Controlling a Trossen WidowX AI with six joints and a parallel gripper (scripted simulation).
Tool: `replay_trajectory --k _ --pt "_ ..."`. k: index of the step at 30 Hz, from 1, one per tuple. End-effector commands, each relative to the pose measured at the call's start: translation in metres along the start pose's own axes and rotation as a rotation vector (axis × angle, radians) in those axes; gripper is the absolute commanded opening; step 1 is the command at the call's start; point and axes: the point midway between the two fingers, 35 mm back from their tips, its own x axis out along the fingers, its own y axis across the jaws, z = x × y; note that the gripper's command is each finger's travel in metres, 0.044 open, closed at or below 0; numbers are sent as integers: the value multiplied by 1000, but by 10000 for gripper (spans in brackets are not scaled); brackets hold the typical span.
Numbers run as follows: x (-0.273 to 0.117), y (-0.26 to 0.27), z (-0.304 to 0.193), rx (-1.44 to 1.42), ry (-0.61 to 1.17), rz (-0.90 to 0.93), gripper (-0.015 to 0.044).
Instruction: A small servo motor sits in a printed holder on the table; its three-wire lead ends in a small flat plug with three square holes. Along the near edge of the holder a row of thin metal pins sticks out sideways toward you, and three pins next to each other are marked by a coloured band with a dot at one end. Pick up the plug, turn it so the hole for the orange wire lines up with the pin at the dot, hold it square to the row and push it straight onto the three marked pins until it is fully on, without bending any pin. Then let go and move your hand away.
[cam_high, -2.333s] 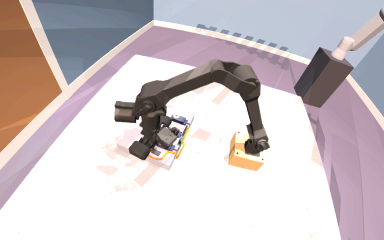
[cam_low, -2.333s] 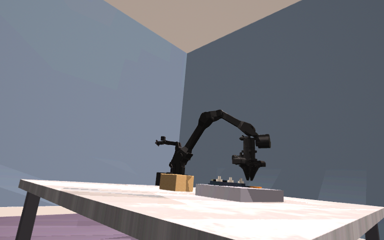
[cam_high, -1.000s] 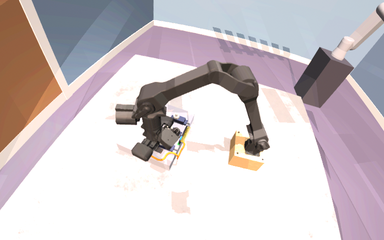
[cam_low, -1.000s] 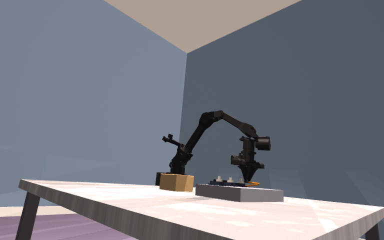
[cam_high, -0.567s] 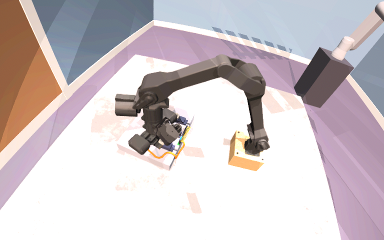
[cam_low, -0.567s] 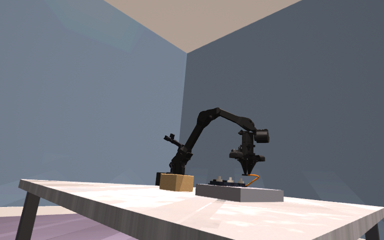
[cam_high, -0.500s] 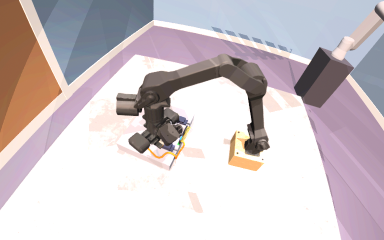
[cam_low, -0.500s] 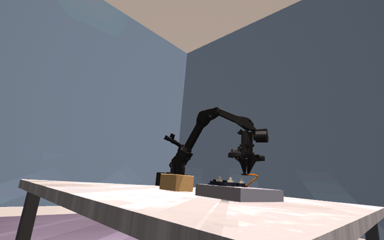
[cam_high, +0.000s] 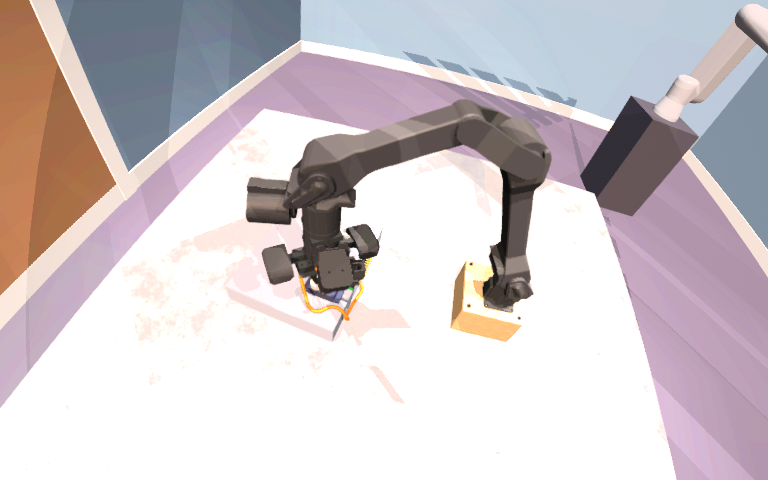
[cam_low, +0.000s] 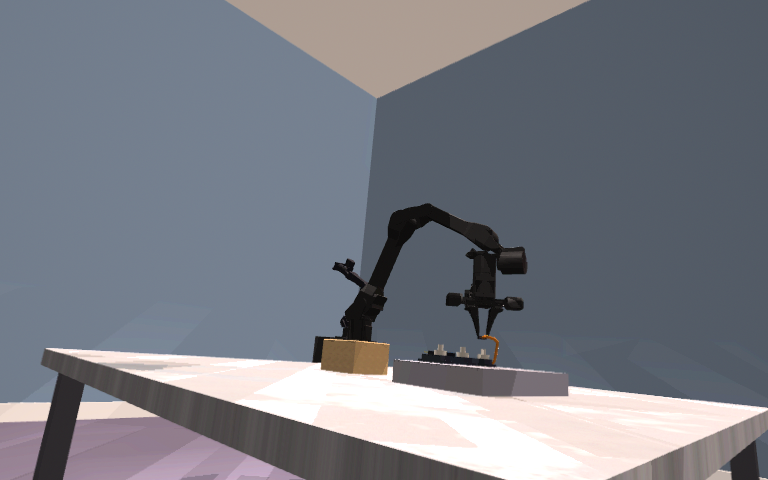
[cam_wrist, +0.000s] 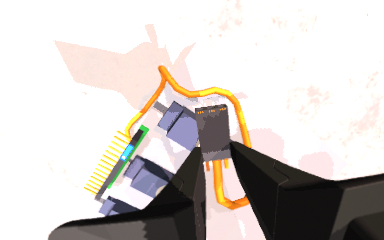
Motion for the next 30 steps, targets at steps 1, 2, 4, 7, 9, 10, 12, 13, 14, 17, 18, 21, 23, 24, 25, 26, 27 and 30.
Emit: replay_trajectory --k 1,2,4,7,9,10,12,13,14,17,18,21,23,24,25,26,27,30 --pt "-1 9 2 128 -4 -1 0" --pt "-1 11 3 163 -4 -1 0" --pt "-2 15 3 233 -4 0 0" --pt "-2 21 5 338 -4 1 0" --pt "-3 25 6 407 -4 1 0" --pt "-3 27 6 442 -4 1 0" --pt "-3 31 7 512 -4 2 0" --pt "-3 33 8 547 -4 2 0" --pt "-3 35 8 582 -4 2 0" --pt "-3 41 10 686 -4 3 0" --pt "-3 43 10 721 -3 4 0" --pt "-3 49 12 826 -3 4 0" --pt "-3 53 13 895 -3 5 0" --pt "-3 55 13 930 -3 5 0" --pt "-3 58 14 965 -3 5 0" --pt "-3 60 14 1000 -3 6 0" --pt "-3 62 15 1035 -2 6 0" --pt "-3 68 17 1140 -2 7 0"
